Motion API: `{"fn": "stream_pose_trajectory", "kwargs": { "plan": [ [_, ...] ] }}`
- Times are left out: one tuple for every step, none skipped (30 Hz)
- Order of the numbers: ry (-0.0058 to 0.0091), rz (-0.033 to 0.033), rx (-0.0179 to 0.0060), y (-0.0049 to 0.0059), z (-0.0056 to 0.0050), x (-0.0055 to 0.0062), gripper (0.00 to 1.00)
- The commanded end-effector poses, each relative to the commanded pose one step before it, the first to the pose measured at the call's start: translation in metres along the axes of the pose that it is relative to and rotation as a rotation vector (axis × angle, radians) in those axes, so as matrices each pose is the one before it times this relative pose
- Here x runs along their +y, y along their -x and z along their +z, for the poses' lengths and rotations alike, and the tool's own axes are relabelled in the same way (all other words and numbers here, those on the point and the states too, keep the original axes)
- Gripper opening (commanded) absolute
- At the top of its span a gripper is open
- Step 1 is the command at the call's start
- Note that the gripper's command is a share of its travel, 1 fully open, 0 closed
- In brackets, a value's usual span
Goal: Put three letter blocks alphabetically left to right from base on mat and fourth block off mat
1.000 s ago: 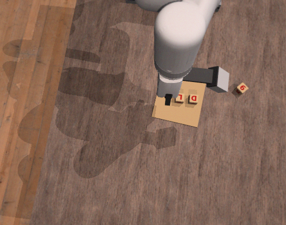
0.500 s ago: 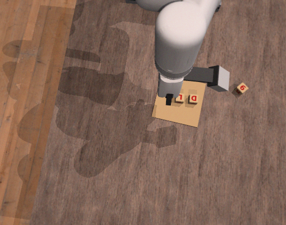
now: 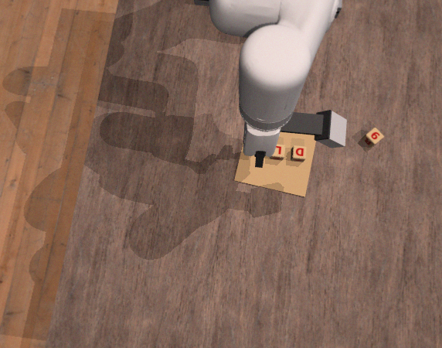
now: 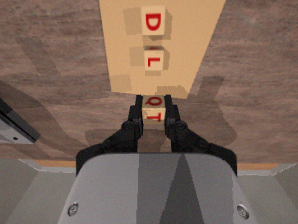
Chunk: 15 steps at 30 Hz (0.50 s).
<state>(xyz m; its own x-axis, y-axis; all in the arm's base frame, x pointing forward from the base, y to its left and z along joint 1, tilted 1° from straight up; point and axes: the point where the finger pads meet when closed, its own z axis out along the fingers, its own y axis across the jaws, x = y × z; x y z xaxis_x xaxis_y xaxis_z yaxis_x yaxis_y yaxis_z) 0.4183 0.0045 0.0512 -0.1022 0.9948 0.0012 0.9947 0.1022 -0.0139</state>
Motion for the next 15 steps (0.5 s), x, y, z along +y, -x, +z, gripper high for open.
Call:
{"fn": "stream_pose_trajectory", "kwargs": {
  "plan": [
    [0.00510,-0.00012,-0.00043,0.00088,0.02145,0.00251,0.21],
    [0.00001,0.00000,0.00000,0.00014,0.00468,-0.00008,0.21],
    [0.00001,0.00000,0.00000,0.00013,0.00448,-0.00003,0.21],
    [0.00001,0.00000,0.00000,0.00012,0.00419,-0.00006,0.21],
    [0.00001,0.00000,0.00000,0.00012,0.00388,-0.00004,0.21],
    [0.00001,0.00000,0.00000,0.00010,0.00352,-0.00003,0.21],
    [0.00001,0.00000,0.00000,0.00009,0.00312,-0.00006,0.21],
    [0.00000,0.00000,0.00000,0.00008,0.00265,-0.00001,0.21],
    [0.00000,0.00000,0.00000,0.00007,0.00221,-0.00002,0.21],
    [0.00000,0.00000,0.00000,0.00005,0.00178,-0.00002,0.21],
    [0.00000,0.00000,0.00000,0.00004,0.00136,-0.00002,0.21],
    [0.00000,0.00000,0.00000,0.00003,0.00097,-0.00002,0.21],
    [0.00000,0.00000,0.00000,0.00000,0.00000,0.00000,0.21],
    [0.00000,0.00000,0.00000,0.00000,0.00000,0.00000,0.21],
    [0.00000,0.00000,0.00000,0.00002,0.00063,-0.00001,0.21]
  ]
}}
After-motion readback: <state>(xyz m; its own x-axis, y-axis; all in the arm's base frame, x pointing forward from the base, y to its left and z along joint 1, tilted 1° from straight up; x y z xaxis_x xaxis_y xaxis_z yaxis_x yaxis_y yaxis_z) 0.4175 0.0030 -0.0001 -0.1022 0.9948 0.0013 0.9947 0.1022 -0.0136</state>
